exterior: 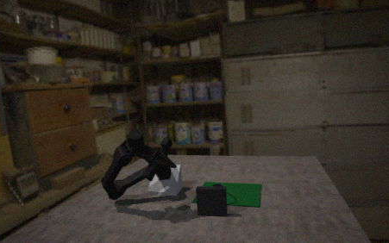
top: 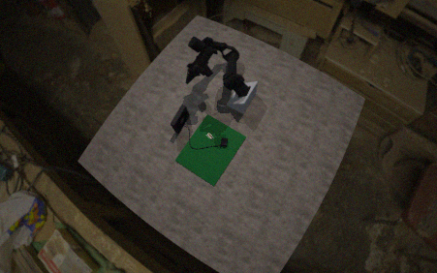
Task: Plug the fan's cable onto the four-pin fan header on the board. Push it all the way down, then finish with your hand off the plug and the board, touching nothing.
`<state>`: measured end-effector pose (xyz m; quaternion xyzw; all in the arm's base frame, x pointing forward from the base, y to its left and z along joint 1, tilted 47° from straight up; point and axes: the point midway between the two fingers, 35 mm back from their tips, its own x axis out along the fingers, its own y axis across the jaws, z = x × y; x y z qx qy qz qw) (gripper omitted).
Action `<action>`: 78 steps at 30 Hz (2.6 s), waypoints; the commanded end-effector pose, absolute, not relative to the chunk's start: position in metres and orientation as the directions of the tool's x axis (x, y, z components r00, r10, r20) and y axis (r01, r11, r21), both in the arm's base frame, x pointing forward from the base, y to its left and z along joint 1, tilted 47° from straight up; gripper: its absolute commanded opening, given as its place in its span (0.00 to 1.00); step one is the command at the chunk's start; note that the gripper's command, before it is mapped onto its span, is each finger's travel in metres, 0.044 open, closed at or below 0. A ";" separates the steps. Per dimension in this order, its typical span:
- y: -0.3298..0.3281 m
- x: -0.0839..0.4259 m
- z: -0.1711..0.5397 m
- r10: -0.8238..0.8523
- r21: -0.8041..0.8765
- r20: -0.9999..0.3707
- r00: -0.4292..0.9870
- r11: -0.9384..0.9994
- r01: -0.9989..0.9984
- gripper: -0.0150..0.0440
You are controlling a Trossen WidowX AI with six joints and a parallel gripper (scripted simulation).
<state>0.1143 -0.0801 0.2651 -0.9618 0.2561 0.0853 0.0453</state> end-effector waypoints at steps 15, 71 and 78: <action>-0.052 0.166 0.263 -0.504 -0.333 -0.425 0.751 -0.685 -0.648 0.61; 0.009 0.294 0.003 -0.719 -0.674 -0.609 -0.336 0.692 -0.259 0.61; -0.002 0.293 -0.008 -0.719 -0.674 -0.609 -0.335 0.692 -0.259 0.61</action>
